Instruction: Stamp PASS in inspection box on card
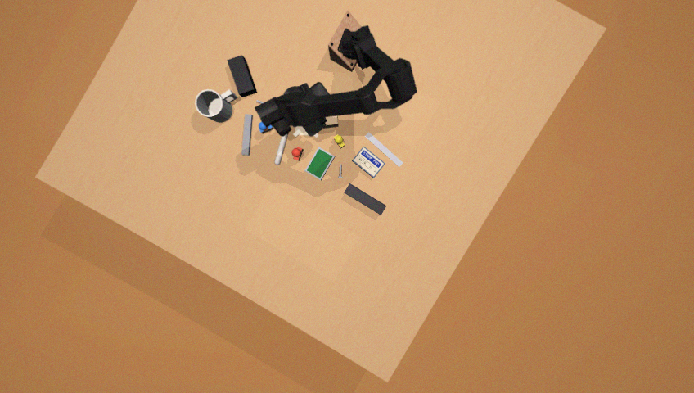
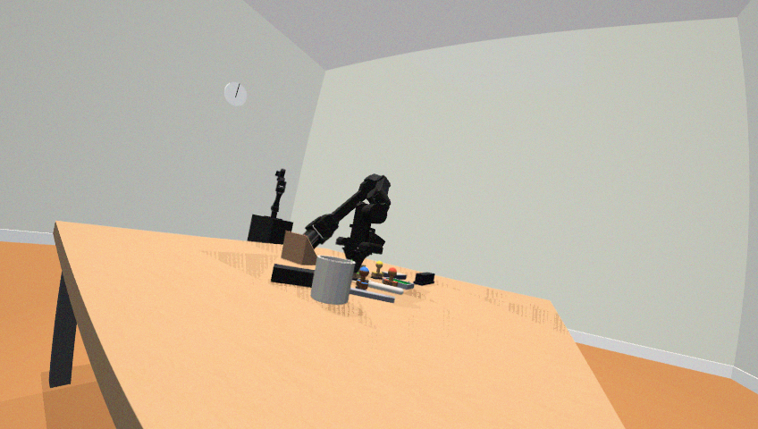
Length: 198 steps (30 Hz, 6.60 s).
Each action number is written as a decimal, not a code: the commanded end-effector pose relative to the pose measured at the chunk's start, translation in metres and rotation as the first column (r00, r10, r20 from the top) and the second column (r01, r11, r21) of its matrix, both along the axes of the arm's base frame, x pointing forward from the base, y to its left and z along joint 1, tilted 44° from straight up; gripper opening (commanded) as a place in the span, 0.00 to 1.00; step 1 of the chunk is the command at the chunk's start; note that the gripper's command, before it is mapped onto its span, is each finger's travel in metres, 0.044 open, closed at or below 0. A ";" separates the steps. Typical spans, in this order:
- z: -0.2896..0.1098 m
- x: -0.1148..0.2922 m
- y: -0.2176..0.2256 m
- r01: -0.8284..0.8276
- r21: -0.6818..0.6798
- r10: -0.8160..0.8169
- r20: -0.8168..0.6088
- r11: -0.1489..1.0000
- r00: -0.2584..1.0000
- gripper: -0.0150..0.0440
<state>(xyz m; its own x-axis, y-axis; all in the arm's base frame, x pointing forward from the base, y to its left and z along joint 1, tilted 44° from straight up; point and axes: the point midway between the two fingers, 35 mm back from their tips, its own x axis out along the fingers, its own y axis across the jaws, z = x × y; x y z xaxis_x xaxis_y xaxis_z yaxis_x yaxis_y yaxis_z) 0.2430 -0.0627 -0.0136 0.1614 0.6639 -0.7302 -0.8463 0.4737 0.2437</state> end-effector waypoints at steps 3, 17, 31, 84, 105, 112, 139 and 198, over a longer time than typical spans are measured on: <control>-0.001 0.001 0.001 0.004 0.004 -0.004 0.001 1.000 1.000 0.25; -0.001 0.001 0.002 0.004 0.004 -0.004 0.001 1.000 1.000 0.25; -0.001 0.001 0.002 0.004 0.004 -0.004 0.001 1.000 1.000 0.25; 0.038 -0.006 -0.037 0.005 0.001 -0.005 -0.001 1.000 1.000 0.25; 0.010 -0.033 -0.088 0.005 -0.008 -0.005 -0.002 1.000 1.000 0.25; -0.020 -0.056 -0.113 0.002 -0.005 -0.002 0.000 1.000 1.000 0.25; -0.049 -0.051 -0.093 0.002 -0.005 -0.002 0.001 1.000 1.000 0.25; 0.014 -0.066 -0.150 0.001 -0.006 -0.001 -0.001 1.000 1.000 0.68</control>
<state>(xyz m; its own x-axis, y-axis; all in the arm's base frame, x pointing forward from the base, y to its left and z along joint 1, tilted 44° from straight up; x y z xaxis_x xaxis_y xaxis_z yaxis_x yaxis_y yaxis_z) 0.1780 -0.2121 0.0005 0.1664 0.6601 -0.7325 -0.8432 0.4804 0.2413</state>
